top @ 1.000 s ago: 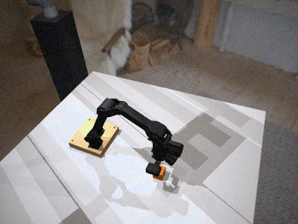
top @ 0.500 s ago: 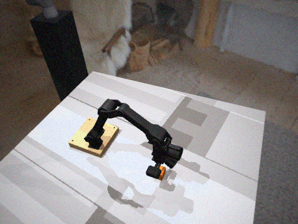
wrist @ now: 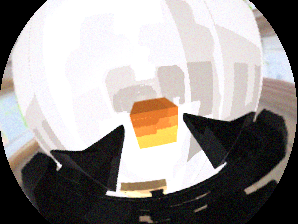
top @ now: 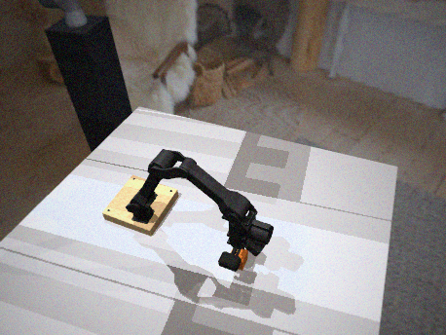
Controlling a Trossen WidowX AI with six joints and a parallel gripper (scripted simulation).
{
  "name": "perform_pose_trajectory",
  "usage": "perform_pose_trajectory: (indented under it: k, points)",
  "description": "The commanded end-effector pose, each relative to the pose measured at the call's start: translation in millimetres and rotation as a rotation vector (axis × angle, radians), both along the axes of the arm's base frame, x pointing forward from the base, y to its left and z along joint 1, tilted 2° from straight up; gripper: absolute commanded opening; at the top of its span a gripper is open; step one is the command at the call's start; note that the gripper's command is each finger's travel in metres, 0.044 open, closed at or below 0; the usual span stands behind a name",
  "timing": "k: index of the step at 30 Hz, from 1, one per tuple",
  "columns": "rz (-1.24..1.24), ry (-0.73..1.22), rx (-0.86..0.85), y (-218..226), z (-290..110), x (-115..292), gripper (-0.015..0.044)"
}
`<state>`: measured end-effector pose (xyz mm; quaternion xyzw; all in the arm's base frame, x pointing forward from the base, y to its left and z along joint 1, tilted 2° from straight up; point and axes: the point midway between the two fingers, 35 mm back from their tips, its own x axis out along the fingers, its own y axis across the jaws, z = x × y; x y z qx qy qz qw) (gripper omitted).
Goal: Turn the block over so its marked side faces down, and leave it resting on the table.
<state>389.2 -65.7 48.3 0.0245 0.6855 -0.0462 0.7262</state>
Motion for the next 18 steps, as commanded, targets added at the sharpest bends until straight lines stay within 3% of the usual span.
perform_pose_trajectory:
  k: [1, 6, 18]
  points:
    - [0.002, 0.0, -0.003, -0.6, -2.2, 0.0, 0.0335]
    - [0.002, 0.0, -0.003, -0.6, -2.2, 0.0, 0.0204]
    - [0.002, 0.0, -0.003, -0.6, -2.2, 0.0, 0.0124]
